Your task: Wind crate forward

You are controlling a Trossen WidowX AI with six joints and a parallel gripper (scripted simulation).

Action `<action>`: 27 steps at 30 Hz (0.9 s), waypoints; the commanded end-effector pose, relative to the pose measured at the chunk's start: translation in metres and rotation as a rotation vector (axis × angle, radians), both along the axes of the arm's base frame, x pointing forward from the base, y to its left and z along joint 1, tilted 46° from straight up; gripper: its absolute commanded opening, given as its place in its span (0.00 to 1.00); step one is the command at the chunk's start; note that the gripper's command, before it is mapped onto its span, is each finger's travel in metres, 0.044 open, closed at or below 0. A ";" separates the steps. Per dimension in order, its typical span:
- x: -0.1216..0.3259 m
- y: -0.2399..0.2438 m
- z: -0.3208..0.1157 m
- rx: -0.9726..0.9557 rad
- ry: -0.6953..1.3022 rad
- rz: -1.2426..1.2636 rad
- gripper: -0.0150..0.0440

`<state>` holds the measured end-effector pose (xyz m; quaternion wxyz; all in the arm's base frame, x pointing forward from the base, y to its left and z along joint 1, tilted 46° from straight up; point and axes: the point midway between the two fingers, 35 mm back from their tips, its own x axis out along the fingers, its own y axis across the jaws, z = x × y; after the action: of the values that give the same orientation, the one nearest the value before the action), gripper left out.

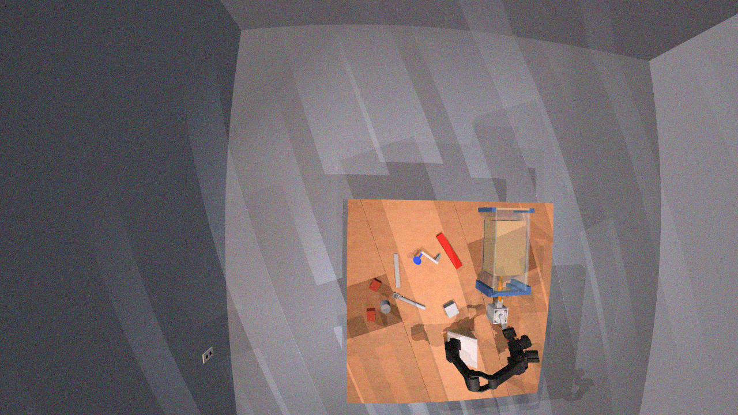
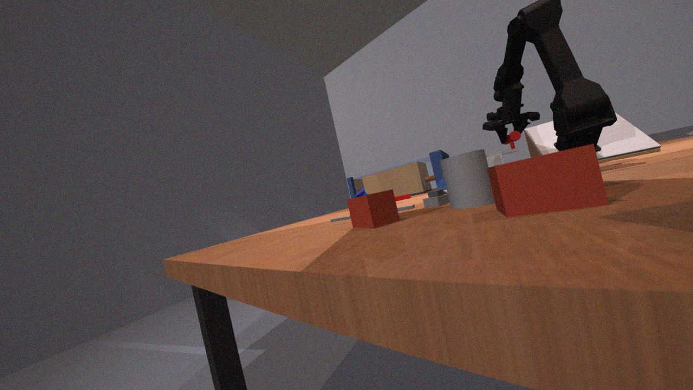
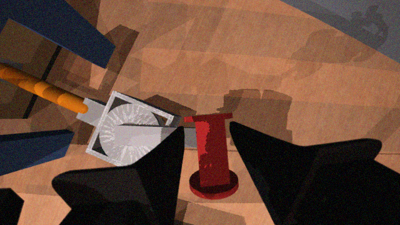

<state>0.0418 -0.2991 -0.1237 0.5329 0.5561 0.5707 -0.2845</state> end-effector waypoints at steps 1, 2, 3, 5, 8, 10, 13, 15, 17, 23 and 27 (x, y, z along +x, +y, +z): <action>0.000 0.000 0.000 0.000 0.000 0.000 0.47; 0.000 0.000 0.000 0.000 0.000 0.000 0.42; 0.000 0.000 0.000 0.000 0.000 0.000 0.38; 0.000 0.000 0.000 0.000 0.000 0.000 0.29; 0.000 0.000 0.000 0.000 0.000 0.000 0.25; 0.000 0.000 0.000 0.000 0.000 0.000 0.25; 0.000 0.002 -0.001 0.003 0.001 -0.001 0.25; 0.000 0.003 -0.002 0.007 0.003 -0.003 0.25; 0.000 0.003 -0.002 0.007 0.003 -0.003 0.25; 0.000 0.002 -0.003 0.007 0.003 -0.003 0.25; 0.001 0.001 -0.004 0.006 0.003 -0.003 0.25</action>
<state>0.0419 -0.2984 -0.1245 0.5323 0.5567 0.5705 -0.2850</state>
